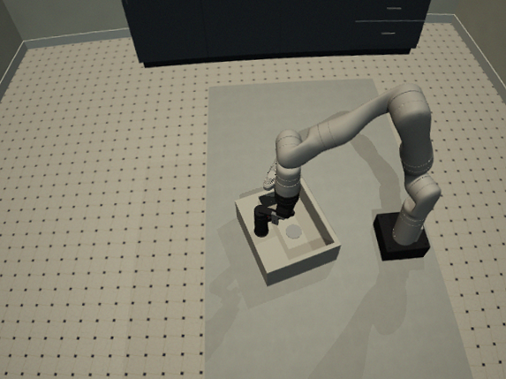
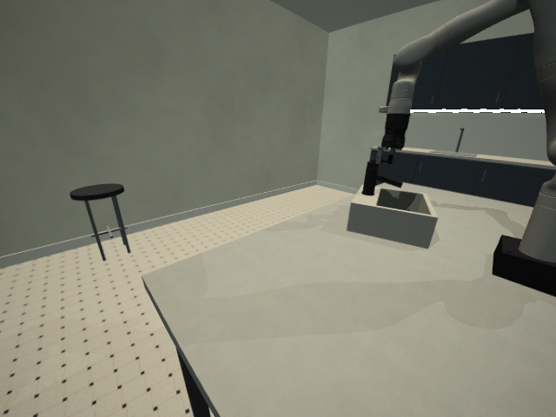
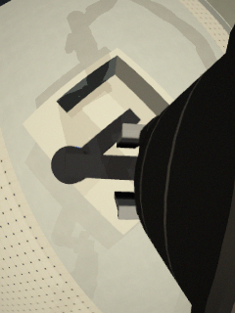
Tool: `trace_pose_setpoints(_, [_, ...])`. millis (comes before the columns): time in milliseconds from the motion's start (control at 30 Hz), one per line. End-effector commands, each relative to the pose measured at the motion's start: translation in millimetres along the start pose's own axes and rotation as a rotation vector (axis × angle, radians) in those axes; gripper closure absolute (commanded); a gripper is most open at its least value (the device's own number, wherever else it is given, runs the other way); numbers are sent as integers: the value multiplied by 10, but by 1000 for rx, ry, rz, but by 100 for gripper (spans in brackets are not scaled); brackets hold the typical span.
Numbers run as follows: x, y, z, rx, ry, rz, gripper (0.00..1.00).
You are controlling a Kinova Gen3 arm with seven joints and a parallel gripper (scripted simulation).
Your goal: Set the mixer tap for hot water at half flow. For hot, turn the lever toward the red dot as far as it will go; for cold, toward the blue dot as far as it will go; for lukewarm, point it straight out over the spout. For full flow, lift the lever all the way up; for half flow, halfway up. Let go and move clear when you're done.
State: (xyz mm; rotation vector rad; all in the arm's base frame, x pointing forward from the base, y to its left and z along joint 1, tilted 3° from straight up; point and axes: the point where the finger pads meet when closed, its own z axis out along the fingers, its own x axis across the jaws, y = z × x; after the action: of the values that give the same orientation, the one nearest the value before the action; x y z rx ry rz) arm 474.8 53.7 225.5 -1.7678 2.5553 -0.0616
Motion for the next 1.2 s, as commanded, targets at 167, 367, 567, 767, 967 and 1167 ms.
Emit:
trace_pose_setpoints(167, [-3, 14, 68, -6, -1, -4, 0])
trace_pose_setpoints(367, [-3, 16, 77, -6, -1, -4, 0])
trace_pose_setpoints(567, [-1, 20, 80, -7, -1, -4, 0])
trace_pose_setpoints(767, [-1, 20, 80, -7, -1, -4, 0])
trace_pose_setpoints(967, [-1, 20, 80, -7, -1, -4, 0])
trace_pose_setpoints(1167, [-1, 20, 80, -7, -1, -4, 0])
